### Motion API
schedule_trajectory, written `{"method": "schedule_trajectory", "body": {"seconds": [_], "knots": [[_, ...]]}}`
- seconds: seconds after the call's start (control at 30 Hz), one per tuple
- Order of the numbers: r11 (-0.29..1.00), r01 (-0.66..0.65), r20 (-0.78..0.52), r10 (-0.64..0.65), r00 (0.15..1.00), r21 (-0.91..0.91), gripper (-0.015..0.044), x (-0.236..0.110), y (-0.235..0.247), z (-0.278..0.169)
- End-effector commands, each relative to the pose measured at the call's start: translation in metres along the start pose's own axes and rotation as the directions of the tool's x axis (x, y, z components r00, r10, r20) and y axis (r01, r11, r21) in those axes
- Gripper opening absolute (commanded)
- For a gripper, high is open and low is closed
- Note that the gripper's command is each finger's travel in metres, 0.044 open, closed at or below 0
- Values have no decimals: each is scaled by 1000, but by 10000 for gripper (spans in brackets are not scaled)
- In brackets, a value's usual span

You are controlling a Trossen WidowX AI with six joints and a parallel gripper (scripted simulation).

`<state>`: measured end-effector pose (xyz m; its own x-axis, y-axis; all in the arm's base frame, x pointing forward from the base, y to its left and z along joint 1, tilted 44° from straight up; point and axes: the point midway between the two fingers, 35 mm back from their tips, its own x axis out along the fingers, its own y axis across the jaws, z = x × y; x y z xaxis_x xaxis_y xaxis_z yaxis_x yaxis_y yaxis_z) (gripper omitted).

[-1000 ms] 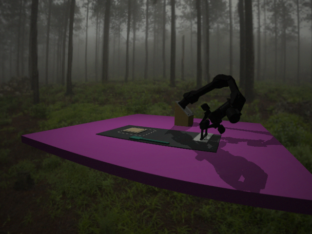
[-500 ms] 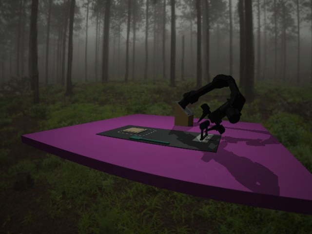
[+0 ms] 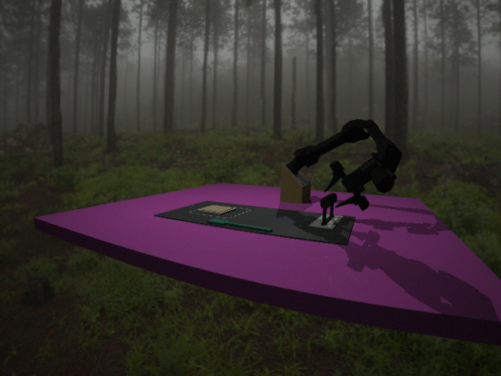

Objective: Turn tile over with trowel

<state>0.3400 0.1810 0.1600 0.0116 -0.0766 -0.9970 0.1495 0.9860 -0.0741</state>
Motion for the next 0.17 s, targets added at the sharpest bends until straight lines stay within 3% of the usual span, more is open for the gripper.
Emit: {"method": "schedule_trajectory", "body": {"seconds": [0.0,0.13], "knots": [[1000,0,10,0,1000,-3,300,-13,-1,0],[1000,0,10,0,1000,-3,300,-17,-9,-3]]}}
